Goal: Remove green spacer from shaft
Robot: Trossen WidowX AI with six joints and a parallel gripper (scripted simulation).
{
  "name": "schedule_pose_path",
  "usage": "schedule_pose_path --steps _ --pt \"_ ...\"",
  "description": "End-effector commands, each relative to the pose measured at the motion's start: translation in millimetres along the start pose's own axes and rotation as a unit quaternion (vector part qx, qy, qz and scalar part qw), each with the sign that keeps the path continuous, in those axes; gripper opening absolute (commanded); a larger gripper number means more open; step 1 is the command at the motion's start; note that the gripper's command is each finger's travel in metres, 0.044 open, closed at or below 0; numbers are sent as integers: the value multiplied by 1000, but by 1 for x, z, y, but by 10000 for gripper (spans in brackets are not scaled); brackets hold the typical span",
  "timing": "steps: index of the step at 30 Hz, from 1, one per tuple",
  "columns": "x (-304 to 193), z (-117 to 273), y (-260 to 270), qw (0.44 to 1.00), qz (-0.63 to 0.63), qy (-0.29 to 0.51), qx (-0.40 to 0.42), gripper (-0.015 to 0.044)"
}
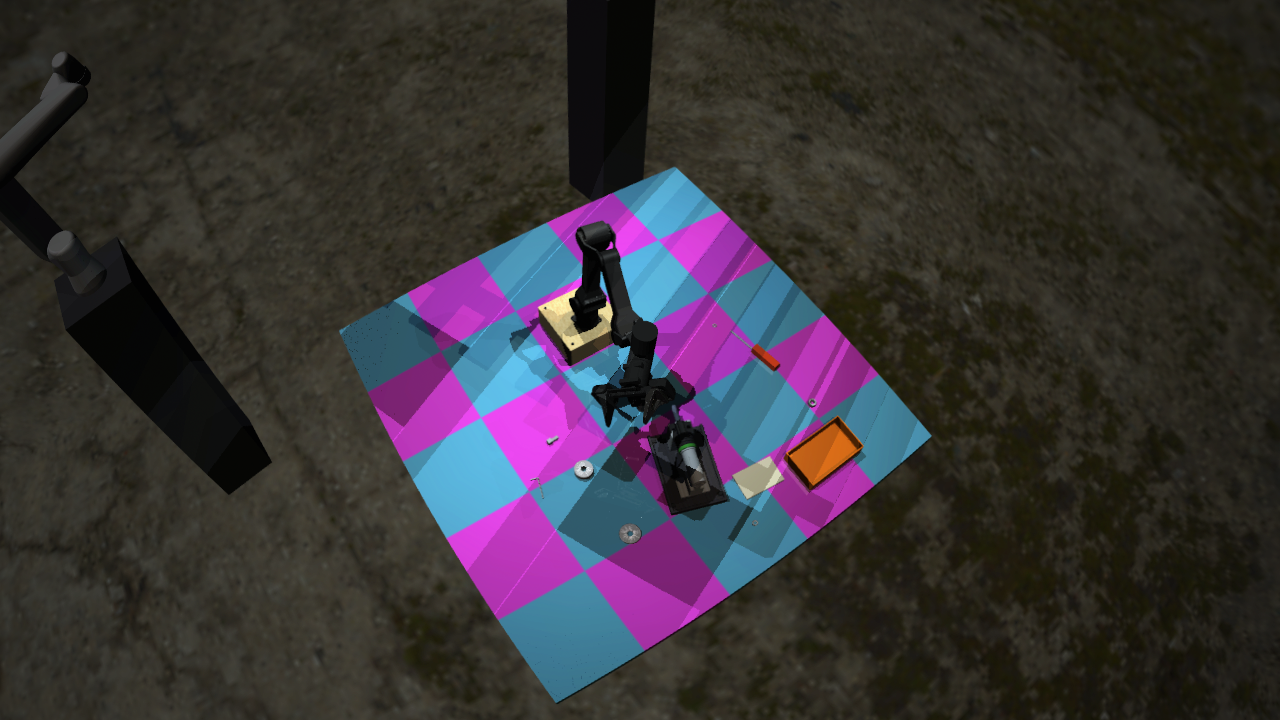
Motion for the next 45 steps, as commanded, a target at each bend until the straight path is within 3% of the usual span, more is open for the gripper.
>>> schedule_pose_path --steps 1,10,16,45 --pt "47 30 4 996 51 -73 -11 440" --pt "144 122 28 949 192 -242 -58 440" --pt "176 185 61 899 283 -322 -91 440" --pt "176 191 63 897 286 -324 -93 440"
Point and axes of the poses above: the point midway between the two fingers, 35 mm back from their tips, its own z axis back along the fingers, its own y axis across the jaws, x = y × z, the point moved 5 cm from there along z, back along the fingers, and after that the axes turned 9 degrees about -z, right-handed, at the moved point
